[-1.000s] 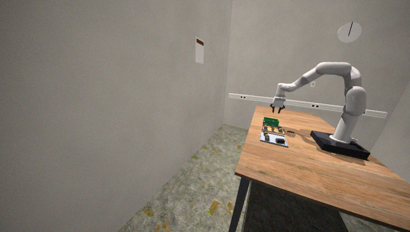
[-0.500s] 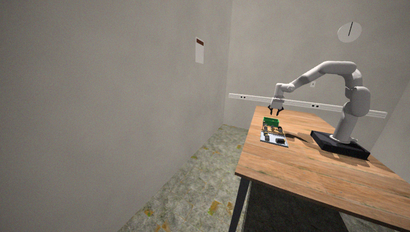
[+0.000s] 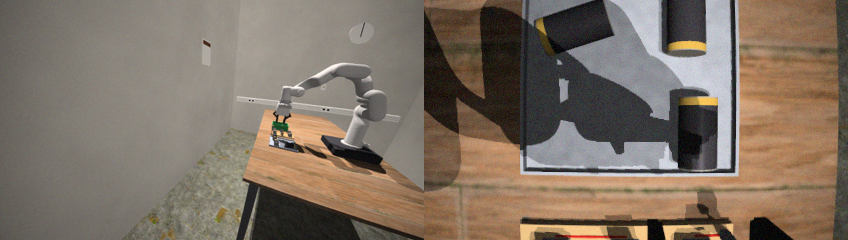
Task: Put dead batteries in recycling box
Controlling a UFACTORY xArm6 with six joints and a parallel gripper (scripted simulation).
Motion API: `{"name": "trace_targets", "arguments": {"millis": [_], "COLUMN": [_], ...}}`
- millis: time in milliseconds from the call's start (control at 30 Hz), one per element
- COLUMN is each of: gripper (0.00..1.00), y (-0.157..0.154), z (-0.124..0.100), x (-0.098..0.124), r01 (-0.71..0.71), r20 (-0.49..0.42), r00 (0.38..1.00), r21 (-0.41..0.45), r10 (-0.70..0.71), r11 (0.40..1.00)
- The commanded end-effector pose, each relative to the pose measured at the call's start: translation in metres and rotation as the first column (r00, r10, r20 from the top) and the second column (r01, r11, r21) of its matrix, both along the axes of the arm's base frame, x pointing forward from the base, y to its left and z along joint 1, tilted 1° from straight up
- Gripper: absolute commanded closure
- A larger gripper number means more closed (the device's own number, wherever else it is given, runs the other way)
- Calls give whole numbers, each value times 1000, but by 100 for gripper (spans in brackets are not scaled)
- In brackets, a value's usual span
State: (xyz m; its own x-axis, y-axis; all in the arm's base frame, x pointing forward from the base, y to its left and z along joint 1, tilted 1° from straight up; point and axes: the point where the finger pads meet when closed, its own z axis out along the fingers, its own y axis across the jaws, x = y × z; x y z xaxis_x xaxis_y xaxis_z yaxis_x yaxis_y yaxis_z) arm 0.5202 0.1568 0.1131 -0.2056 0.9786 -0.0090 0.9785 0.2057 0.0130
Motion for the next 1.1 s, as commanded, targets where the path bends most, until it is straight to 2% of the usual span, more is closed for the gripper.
{"name": "trace_targets", "arguments": {"millis": [0, 167, 1067], "gripper": [49, 49, 49], "y": [43, 54, 54], "z": [1, 1, -3], "x": [7, 7, 7], "r01": [2, 2, 6], "r20": [1, 1, 1], "r00": [1000, 1000, 1000], "r21": [-4, -4, -4], "r10": [-2, -2, -6], "r11": [1000, 1000, 1000]}}
